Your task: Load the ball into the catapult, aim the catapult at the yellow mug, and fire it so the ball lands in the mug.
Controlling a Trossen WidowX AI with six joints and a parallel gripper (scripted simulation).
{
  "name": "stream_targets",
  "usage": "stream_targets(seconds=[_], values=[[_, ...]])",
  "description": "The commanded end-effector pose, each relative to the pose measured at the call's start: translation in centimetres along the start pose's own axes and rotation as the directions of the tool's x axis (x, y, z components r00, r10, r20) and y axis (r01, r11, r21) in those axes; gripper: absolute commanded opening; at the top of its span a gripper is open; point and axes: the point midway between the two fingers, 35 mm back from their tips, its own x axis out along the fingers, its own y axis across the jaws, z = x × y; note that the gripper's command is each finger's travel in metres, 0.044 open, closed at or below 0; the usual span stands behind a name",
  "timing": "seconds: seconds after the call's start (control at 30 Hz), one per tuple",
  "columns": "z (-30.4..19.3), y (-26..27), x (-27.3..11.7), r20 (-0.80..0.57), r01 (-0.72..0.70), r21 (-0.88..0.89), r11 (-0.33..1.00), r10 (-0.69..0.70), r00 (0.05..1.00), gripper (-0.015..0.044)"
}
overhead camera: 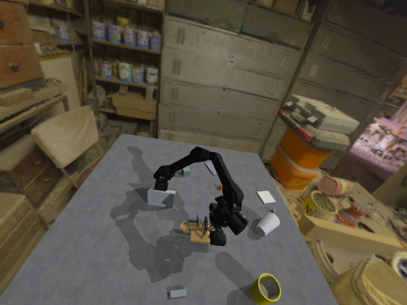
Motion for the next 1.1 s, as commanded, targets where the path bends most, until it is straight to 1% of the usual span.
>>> stream_targets(seconds=[0.0,0.27,0.57,0.8,1.07], values=[[-0.1,-0.2,-0.4,0.003,0.008,0.108,0.994,-0.008,1.000,0.0000],[0.0,-0.6,-0.3,0.004,0.006,0.373,0.928,-0.008,1.000,0.0000],[-0.2,-2.0,-0.2,0.005,0.004,0.633,0.774,-0.009,1.000,0.0000],[-0.4,-2.4,-0.1,0.005,0.004,0.650,0.760,-0.009,1.000,0.0000],[-0.3,-2.5,1.1,0.005,0.004,0.650,0.760,-0.009,1.000,0.0000]])
